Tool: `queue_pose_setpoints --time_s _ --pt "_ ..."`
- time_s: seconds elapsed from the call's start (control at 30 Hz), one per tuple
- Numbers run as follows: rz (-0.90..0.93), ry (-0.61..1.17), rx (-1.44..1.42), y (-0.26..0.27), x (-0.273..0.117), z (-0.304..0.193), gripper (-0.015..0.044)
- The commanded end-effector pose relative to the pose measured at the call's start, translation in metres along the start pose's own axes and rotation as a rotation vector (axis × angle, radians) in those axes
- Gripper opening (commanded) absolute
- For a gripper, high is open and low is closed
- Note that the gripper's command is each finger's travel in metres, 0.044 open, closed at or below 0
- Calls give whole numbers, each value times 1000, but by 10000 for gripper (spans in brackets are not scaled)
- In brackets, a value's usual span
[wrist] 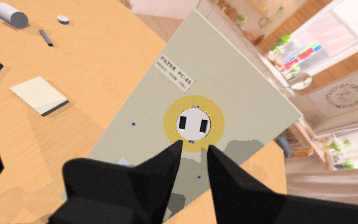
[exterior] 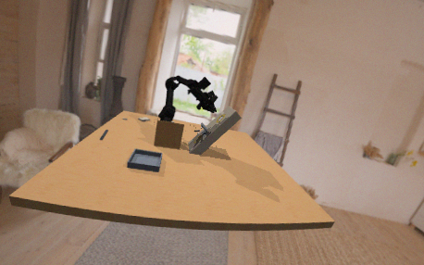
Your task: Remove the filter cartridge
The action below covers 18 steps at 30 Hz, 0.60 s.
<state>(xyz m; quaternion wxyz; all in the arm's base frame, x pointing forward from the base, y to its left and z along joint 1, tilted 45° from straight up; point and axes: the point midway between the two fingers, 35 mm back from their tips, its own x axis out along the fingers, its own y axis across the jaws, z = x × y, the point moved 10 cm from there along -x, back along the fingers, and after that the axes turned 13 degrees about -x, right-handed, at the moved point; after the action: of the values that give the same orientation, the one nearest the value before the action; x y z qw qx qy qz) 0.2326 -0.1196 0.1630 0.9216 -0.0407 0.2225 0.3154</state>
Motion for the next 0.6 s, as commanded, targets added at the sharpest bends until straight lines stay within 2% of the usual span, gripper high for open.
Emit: queue_pose_setpoints --time_s 0.0,0.57 --pt "2 6 7 0 6 -2 110" --pt "2 7 5 0 34 -2 110"
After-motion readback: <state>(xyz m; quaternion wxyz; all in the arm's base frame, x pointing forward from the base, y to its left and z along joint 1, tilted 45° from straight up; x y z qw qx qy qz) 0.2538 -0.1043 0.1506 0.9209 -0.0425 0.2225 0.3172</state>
